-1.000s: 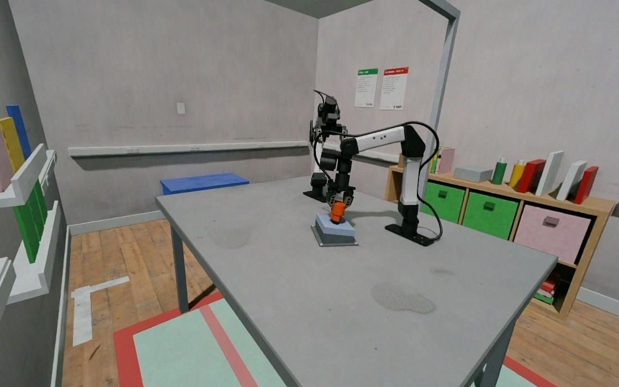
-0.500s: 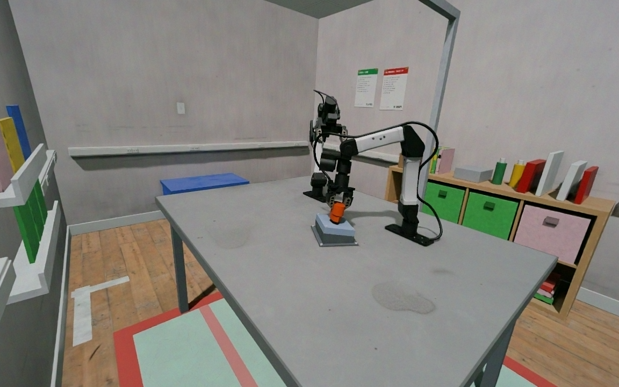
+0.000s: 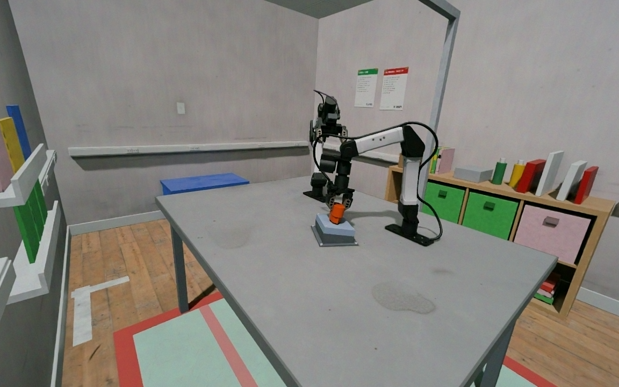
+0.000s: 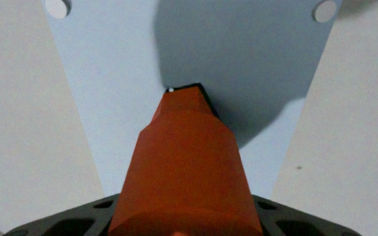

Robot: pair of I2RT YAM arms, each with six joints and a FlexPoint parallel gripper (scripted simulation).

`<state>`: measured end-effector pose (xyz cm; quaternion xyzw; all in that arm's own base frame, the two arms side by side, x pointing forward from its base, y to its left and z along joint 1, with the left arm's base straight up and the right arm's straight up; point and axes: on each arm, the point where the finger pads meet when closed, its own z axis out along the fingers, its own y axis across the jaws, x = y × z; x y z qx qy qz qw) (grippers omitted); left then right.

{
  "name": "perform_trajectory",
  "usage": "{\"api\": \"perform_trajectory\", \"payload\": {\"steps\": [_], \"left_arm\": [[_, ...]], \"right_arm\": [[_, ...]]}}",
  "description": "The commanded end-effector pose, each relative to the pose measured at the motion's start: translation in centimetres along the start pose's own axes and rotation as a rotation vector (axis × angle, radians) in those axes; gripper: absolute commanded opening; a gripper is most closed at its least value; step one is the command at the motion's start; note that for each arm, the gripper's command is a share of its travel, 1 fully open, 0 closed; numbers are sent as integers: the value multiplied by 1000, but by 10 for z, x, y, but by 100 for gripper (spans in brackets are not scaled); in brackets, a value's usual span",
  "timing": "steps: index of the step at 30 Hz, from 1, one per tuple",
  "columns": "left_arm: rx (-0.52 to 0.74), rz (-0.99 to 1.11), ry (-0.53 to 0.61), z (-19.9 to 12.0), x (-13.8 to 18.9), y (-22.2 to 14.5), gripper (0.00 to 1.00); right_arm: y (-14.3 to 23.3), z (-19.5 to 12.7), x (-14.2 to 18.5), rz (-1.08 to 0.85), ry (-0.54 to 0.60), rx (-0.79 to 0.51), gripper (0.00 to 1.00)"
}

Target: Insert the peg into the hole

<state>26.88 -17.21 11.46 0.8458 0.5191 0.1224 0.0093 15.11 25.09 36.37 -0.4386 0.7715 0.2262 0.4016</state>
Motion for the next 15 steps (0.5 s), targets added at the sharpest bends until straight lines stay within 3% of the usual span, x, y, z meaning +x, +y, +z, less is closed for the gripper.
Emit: {"api": "perform_trajectory", "payload": {"steps": [1, 15], "left_arm": [[-37, -25, 10, -3, 5, 6, 34], [-15, -20, 20, 11, 4, 5, 34]], "right_arm": [[0, -6, -6, 10, -12, 3, 100], [0, -6, -6, 10, -12, 3, 100]]}}
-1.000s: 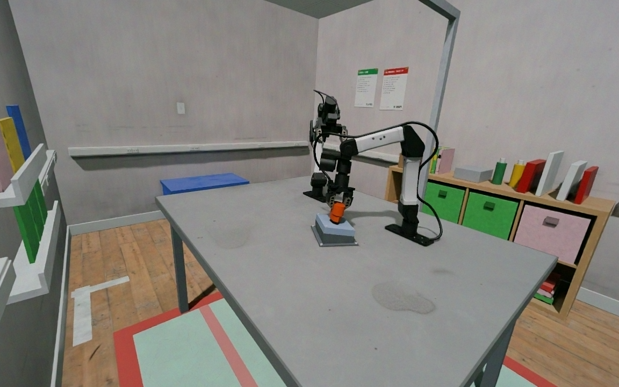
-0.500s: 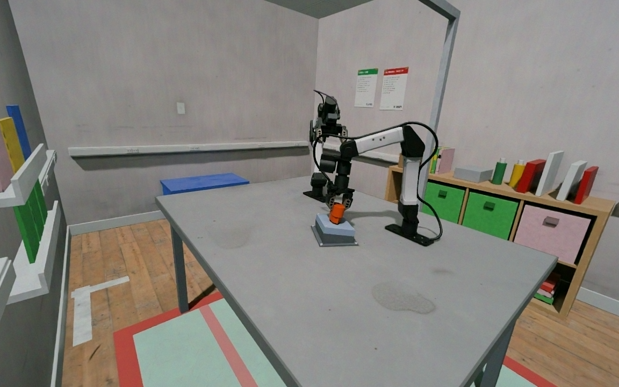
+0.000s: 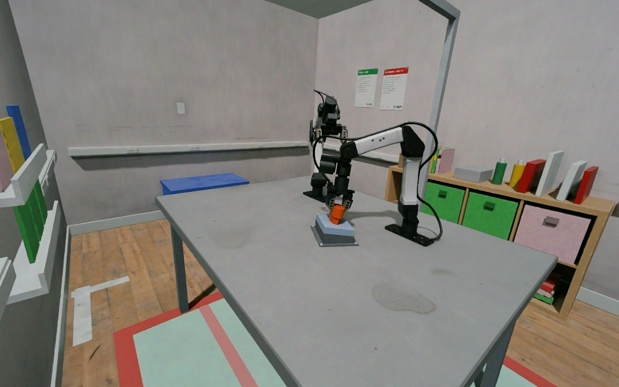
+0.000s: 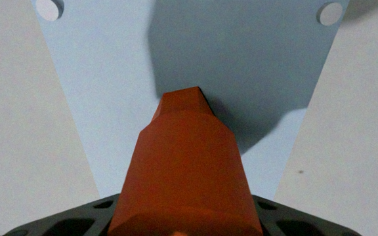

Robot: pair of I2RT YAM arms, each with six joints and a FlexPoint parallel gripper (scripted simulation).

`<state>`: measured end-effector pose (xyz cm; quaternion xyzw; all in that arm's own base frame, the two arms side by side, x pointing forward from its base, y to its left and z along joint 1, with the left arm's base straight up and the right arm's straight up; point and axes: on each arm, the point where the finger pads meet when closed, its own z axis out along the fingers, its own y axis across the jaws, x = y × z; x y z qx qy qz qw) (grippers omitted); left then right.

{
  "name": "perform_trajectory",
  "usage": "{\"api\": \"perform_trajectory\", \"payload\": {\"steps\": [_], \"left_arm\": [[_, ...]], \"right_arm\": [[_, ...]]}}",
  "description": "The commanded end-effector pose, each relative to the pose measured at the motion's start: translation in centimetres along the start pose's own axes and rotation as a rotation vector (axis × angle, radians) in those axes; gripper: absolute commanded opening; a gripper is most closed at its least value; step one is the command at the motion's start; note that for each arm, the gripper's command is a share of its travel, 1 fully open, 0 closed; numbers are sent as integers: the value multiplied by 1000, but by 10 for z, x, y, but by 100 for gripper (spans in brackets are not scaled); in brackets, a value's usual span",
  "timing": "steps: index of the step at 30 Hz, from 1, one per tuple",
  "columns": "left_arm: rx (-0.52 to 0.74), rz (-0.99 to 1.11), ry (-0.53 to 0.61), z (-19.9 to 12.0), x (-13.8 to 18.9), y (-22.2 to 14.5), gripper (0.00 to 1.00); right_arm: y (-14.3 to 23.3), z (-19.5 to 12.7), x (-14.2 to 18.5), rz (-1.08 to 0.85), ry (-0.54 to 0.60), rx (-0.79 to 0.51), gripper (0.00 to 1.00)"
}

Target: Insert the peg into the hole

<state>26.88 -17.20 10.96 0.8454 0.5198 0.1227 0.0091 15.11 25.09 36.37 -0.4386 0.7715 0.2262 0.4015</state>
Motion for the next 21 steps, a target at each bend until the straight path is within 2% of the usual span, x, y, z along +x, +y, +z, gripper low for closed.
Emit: {"api": "perform_trajectory", "payload": {"steps": [1, 5, 21], "left_arm": [[-15, -18, 20, 7, 5, 6, 34], [-12, -14, 20, -6, 3, 8, 34], [-44, -12, -1, -10, 8, 5, 34]], "right_arm": [[0, -6, -6, 10, -13, 3, 100], [0, -6, -6, 10, -13, 3, 100], [0, -6, -6, 10, -13, 3, 100]]}}
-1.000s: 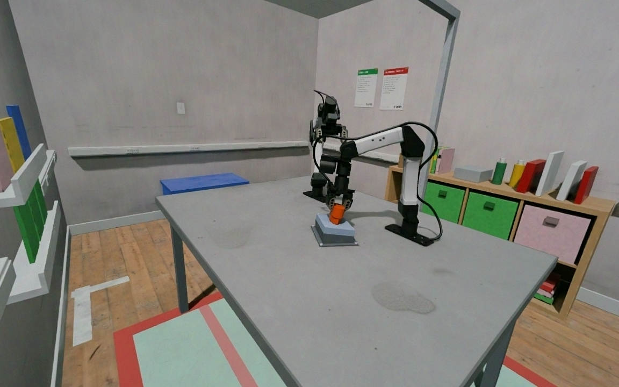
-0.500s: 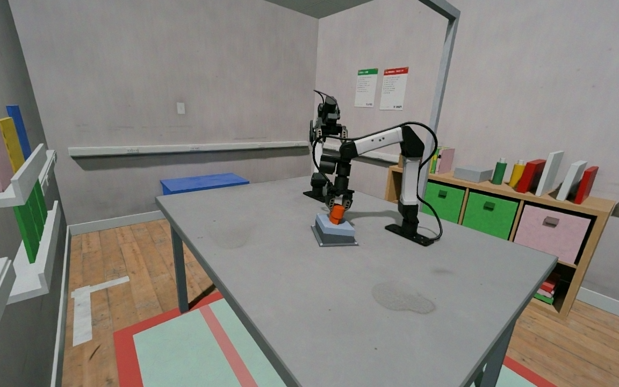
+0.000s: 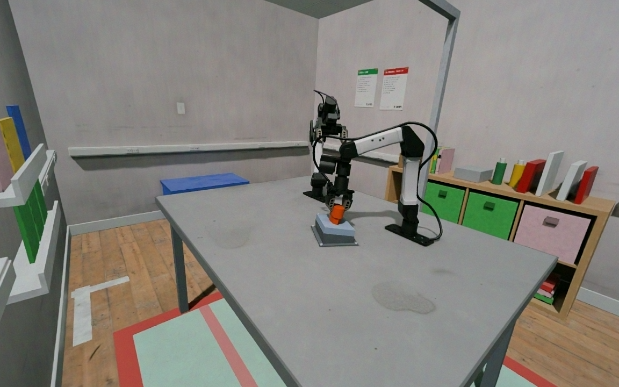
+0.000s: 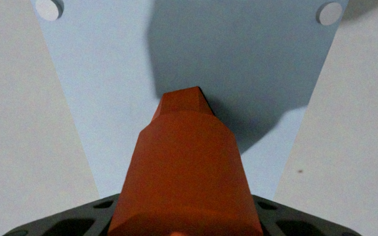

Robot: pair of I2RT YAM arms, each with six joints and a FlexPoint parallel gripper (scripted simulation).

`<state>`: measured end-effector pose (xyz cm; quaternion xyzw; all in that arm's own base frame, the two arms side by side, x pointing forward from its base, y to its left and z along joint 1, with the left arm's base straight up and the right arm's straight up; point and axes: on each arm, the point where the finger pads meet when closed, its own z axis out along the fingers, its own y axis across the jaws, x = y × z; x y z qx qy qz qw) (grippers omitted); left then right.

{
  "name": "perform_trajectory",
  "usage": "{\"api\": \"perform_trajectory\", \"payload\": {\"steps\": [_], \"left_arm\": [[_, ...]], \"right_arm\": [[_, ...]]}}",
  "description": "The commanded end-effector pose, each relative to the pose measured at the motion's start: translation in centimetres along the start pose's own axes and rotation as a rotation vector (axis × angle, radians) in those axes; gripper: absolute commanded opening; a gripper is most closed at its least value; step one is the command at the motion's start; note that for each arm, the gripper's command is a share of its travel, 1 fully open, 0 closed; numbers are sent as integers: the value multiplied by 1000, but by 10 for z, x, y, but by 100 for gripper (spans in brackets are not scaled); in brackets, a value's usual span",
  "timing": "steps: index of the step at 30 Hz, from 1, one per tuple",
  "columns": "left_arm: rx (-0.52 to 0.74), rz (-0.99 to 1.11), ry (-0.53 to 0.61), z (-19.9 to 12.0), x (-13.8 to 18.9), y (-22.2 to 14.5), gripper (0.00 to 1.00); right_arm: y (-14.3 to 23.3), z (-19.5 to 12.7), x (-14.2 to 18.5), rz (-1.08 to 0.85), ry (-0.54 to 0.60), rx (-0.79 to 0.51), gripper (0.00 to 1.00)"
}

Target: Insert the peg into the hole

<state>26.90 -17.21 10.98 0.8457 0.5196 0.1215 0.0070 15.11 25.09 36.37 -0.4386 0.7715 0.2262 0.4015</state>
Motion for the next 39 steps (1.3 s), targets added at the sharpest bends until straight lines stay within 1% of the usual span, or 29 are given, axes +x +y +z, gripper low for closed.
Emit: {"api": "perform_trajectory", "payload": {"steps": [1, 5, 7, 16, 22, 39], "left_arm": [[-45, -12, 0, -10, 9, 3, 34], [-27, -11, 14, -9, 8, 3, 34], [-22, -11, 16, -2, 4, 4, 34], [-28, -10, -3, -1, 3, 7, 34], [-32, -13, 10, 2, 3, 7, 34], [-27, -14, 17, 19, 1, 7, 34]], "right_arm": [[0, -6, -6, 10, -13, 3, 100], [0, -6, -6, 10, -13, 3, 100], [0, -6, -6, 10, -13, 3, 100], [0, -6, -6, 10, -13, 3, 100], [0, -6, -6, 10, -13, 3, 100], [0, -6, -6, 10, -13, 3, 100]]}}
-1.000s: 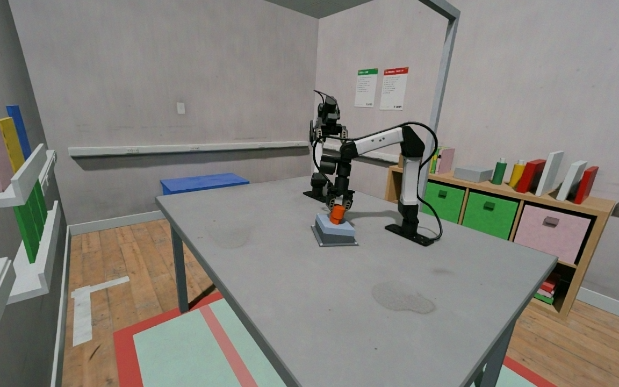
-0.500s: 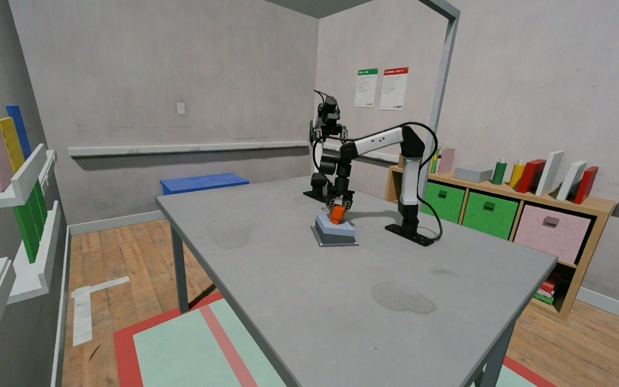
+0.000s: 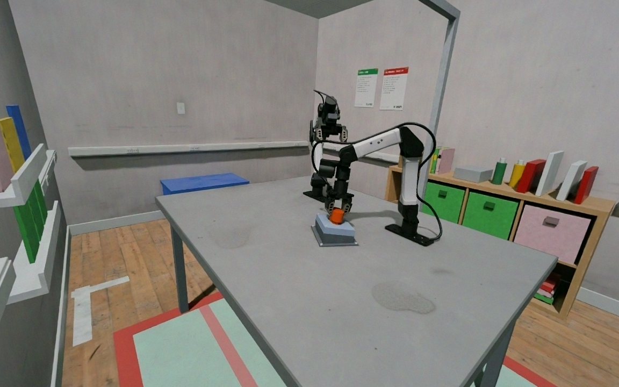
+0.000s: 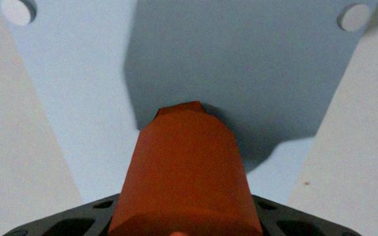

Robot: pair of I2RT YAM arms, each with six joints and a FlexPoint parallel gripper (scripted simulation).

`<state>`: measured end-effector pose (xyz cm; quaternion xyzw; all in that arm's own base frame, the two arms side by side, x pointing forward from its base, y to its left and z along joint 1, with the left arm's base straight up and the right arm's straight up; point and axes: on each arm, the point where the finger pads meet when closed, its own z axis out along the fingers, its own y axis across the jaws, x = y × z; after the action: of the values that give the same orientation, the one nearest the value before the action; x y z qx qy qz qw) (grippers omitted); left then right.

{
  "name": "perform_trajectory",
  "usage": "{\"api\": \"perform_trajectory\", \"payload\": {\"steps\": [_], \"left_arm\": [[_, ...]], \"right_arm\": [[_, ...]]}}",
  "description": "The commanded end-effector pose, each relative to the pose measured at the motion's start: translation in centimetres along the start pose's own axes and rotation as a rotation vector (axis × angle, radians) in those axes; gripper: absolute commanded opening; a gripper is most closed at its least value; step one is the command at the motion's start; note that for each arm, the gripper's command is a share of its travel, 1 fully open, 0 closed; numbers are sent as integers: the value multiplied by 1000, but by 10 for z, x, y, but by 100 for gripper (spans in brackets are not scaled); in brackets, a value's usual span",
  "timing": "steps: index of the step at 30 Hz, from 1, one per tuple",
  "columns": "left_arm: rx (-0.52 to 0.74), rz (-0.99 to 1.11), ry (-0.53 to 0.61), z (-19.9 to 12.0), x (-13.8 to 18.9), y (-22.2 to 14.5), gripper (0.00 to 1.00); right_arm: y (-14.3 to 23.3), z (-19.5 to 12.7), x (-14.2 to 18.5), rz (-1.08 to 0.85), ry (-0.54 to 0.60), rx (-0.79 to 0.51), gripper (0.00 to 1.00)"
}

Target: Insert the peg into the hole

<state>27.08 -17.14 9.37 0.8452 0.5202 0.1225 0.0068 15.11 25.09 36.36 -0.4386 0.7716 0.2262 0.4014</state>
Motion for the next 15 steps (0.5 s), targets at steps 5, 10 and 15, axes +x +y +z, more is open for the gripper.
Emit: {"api": "perform_trajectory", "payload": {"steps": [5, 10, 15], "left_arm": [[-23, -12, 16, 9, 3, 7, 34], [-33, -18, 13, -3, 4, 8, 34], [-35, -11, -2, -4, 1, 7, 45]], "right_arm": [[0, -6, -6, 10, -13, 3, 100], [0, -6, -6, 10, -13, 3, 100], [0, -6, -6, 10, -13, 3, 100]]}}
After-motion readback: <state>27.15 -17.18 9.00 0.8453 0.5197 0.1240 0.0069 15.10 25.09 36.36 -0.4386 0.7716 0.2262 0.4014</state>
